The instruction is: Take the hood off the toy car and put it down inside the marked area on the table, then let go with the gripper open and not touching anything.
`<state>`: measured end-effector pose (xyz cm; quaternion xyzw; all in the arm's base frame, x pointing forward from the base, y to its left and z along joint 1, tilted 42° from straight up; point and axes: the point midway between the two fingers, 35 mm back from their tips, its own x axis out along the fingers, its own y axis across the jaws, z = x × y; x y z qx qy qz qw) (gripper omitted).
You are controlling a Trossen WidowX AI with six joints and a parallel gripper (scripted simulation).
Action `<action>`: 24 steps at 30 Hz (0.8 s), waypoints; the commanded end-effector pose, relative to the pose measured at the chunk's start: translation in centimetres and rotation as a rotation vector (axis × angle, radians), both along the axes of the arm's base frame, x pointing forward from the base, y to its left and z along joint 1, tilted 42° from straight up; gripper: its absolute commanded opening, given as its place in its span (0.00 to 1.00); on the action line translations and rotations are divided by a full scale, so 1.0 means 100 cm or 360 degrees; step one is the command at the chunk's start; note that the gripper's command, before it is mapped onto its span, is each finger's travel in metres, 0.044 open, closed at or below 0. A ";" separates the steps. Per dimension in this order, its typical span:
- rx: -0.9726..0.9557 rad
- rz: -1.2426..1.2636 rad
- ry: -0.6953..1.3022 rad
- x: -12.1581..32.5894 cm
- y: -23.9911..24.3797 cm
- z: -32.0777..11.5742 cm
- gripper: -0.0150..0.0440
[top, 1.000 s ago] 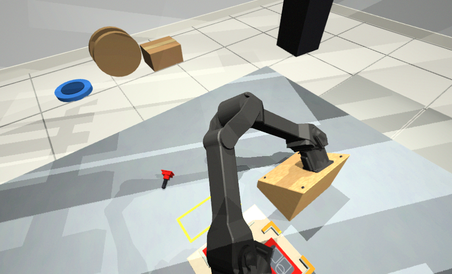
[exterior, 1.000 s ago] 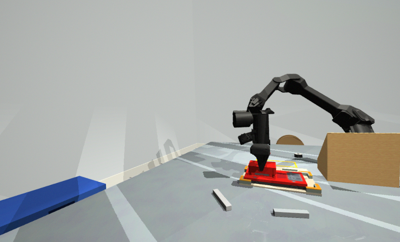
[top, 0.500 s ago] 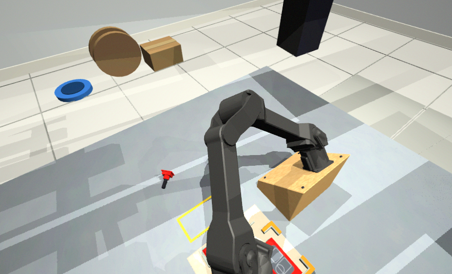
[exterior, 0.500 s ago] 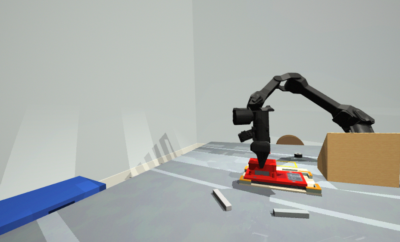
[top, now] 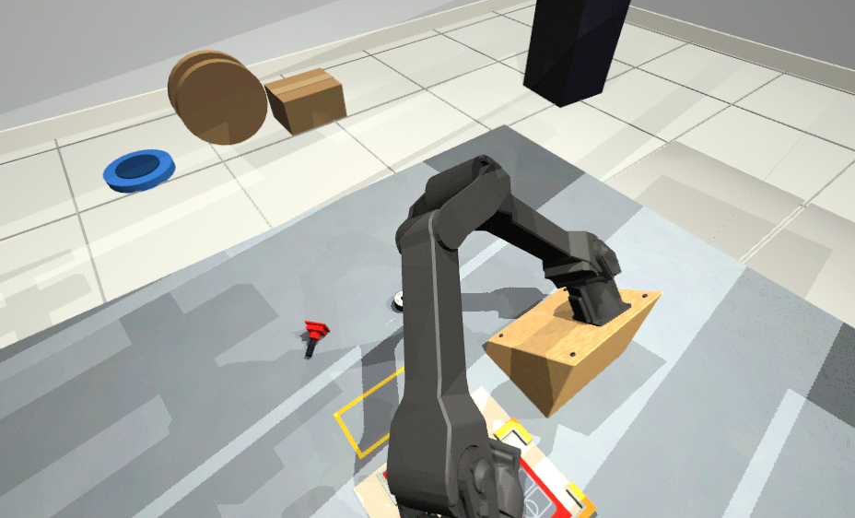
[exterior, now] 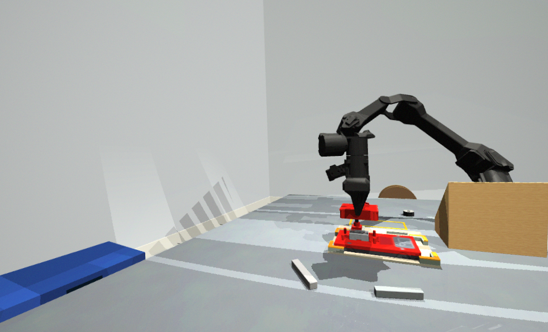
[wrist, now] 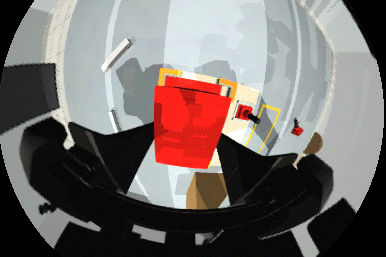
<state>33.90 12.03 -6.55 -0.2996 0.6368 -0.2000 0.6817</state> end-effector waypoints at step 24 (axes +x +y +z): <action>0.0033 0.0002 -0.0002 0.010 -0.079 0.085 0.25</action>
